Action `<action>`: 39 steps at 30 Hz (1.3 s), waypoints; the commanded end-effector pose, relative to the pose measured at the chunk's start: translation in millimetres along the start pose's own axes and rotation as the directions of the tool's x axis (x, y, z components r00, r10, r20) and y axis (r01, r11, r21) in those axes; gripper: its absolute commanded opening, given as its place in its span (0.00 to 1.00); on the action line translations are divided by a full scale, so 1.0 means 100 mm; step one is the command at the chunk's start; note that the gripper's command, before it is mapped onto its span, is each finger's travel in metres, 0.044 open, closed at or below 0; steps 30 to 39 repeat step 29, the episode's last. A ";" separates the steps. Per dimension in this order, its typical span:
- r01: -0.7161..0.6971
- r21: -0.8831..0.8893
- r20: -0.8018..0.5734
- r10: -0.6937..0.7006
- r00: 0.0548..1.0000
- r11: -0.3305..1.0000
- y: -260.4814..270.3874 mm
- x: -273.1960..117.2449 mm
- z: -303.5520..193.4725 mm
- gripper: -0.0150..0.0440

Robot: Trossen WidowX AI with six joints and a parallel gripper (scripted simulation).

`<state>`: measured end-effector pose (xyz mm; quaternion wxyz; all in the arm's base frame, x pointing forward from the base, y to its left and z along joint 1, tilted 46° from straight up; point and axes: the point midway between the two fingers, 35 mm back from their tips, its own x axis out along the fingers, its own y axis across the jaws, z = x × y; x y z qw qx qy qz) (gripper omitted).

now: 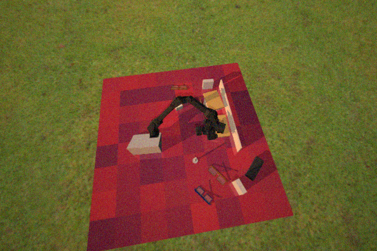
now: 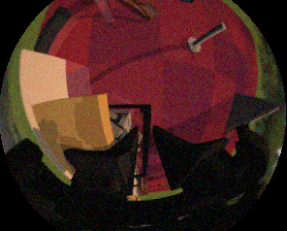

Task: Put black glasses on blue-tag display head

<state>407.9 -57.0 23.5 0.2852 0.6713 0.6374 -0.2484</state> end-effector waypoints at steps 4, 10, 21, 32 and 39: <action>0.007 0.001 0.002 -0.007 1.000 1.000 0.00 -0.09 0.00 0.44; 0.025 0.005 0.004 -0.025 1.000 1.000 0.00 -0.31 0.01 0.44; 0.027 0.007 0.004 -0.027 1.000 1.000 -0.37 -0.40 0.01 0.44; 0.028 0.008 0.005 -0.028 1.000 1.000 -0.57 -0.50 0.02 0.44; 0.028 0.008 0.005 -0.028 1.000 1.000 -0.57 -0.50 0.02 0.44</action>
